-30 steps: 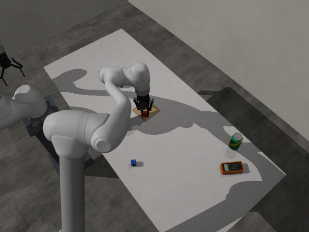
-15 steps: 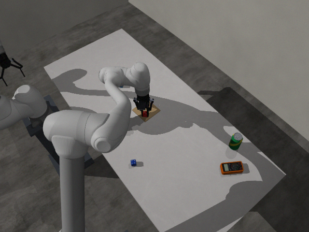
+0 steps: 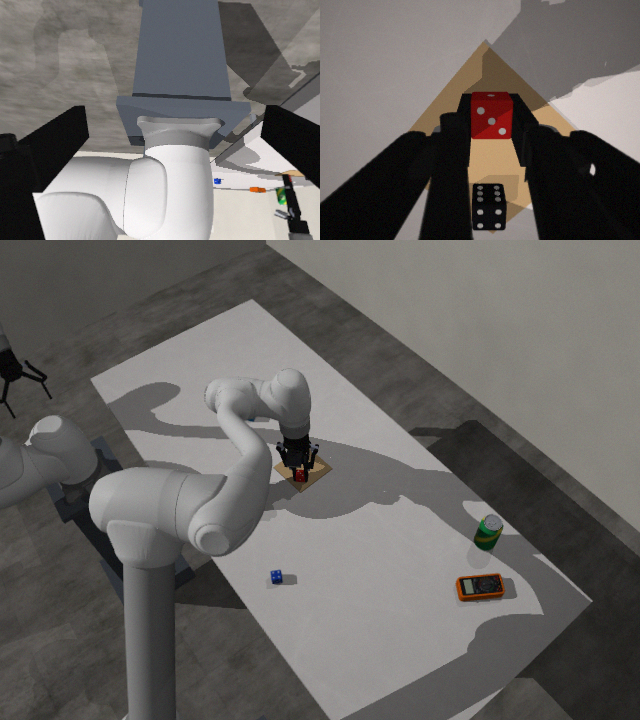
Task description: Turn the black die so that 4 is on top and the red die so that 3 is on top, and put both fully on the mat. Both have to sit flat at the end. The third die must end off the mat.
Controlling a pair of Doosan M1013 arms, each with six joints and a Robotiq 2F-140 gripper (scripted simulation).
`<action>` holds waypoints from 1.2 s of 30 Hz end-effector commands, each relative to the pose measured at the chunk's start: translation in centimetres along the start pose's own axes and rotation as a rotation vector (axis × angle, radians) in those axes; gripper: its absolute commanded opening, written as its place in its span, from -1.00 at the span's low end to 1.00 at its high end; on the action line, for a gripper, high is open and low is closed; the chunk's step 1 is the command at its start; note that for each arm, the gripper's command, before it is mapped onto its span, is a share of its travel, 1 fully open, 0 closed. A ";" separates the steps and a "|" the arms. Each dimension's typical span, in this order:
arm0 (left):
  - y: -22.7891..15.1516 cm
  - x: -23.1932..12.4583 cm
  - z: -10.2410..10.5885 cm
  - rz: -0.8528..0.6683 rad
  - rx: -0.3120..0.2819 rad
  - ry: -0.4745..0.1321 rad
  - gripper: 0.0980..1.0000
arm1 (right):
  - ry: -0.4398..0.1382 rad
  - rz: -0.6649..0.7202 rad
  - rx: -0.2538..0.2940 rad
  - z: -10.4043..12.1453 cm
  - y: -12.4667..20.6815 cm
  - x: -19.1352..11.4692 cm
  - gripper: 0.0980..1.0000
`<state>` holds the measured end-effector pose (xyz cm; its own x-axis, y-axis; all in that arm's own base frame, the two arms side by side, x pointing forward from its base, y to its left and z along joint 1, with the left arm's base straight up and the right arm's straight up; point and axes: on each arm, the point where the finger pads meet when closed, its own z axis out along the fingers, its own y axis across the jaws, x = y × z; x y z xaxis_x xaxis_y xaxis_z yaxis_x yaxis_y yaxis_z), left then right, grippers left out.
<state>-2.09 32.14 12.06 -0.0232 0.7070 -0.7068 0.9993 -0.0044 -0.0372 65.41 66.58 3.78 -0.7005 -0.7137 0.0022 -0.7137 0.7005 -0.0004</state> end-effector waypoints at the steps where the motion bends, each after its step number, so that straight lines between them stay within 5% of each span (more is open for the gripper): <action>1: 0.0 0.0 0.0 0.000 0.000 0.001 1.00 | -0.002 0.000 0.000 -0.2 0.0 -0.1 -0.68; 36: 0.0 0.0 0.0 0.000 0.000 0.001 1.00 | -0.002 0.000 0.000 -0.2 0.0 -0.1 -0.44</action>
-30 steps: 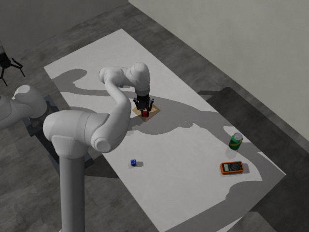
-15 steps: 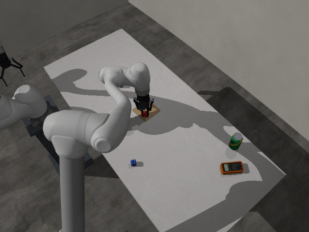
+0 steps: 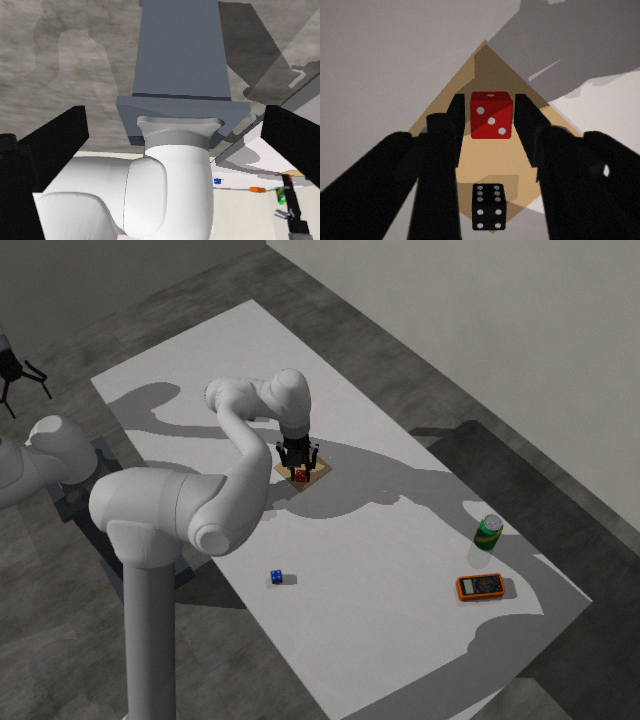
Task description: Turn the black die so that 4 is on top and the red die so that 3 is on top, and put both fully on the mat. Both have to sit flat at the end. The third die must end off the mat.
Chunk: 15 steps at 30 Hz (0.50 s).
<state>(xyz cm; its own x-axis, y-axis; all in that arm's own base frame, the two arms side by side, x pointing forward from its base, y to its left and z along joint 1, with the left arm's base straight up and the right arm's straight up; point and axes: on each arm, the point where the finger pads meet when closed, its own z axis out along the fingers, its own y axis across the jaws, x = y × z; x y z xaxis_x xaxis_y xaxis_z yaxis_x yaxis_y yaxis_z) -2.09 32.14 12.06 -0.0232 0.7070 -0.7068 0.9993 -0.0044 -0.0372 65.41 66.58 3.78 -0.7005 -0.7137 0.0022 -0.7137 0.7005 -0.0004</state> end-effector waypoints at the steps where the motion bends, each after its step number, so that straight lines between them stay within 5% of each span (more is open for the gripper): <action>1: 0.0 0.0 0.0 0.000 0.000 0.001 1.00 | -0.002 0.000 0.000 -0.2 0.0 -0.1 -0.44; 15: 0.0 0.0 0.0 0.000 0.000 0.001 1.00 | -0.002 0.000 0.000 -2.6 0.0 -0.1 -0.44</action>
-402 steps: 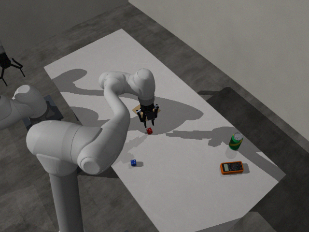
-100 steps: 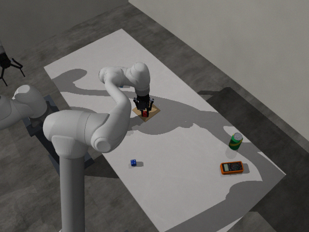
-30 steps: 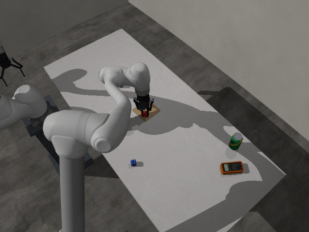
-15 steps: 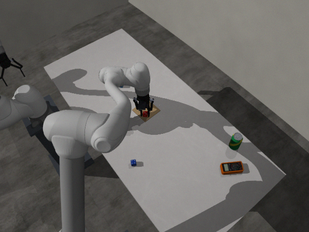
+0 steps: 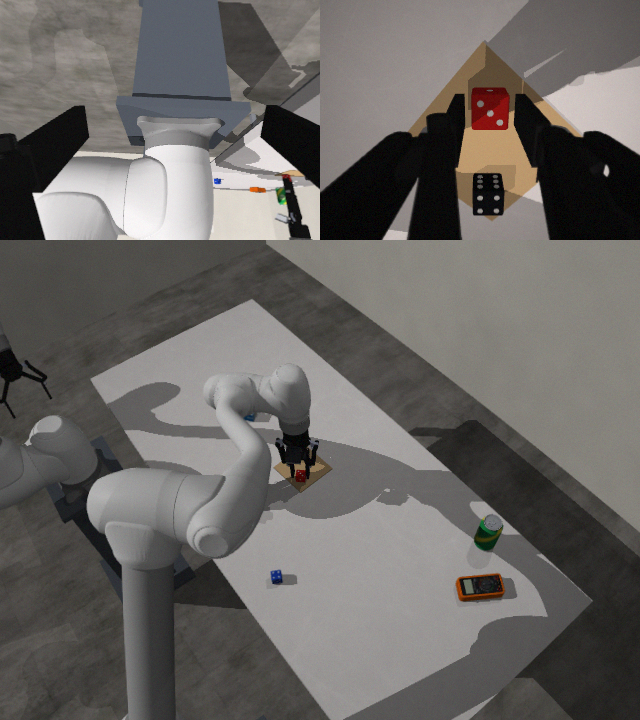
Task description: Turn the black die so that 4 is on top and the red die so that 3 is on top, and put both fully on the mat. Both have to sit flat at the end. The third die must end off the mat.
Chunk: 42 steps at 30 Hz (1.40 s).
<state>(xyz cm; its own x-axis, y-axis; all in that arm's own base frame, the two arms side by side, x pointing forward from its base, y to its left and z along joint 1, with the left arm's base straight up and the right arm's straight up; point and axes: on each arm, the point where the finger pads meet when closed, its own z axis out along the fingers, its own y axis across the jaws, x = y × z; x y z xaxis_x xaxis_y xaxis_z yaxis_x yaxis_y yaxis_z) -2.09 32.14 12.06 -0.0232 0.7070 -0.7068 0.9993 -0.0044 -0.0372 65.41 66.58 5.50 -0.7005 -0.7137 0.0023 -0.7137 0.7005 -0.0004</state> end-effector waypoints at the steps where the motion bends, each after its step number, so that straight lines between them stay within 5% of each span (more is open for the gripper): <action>1: 0.0 0.0 0.0 0.000 0.000 0.001 1.00 | -0.002 0.000 0.000 -1.4 0.0 -0.1 -0.44; 14: 0.0 0.0 0.0 0.000 0.000 0.001 1.00 | -0.002 0.000 0.000 -6.7 0.0 -0.1 -0.44; 23: 0.0 0.0 0.0 0.000 0.000 0.001 1.00 | -0.002 0.000 0.000 -7.4 0.0 0.0 -0.44; 24: 0.0 0.0 0.0 0.000 0.000 0.001 1.00 | -0.002 0.000 0.000 -7.4 0.0 0.0 1.00; 42: 0.0 0.0 0.0 0.000 0.000 0.001 1.00 | -0.002 0.000 0.000 -7.4 0.0 0.0 1.00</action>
<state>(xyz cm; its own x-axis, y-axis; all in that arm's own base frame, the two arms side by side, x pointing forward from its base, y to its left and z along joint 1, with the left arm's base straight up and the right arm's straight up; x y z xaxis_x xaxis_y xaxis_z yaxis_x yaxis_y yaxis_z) -2.09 32.14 12.06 -0.0232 0.7070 -0.7068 0.9993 -0.0044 -0.0372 65.43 66.59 12.77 -0.7005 -0.7136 0.0022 -0.7136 0.7005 -0.0005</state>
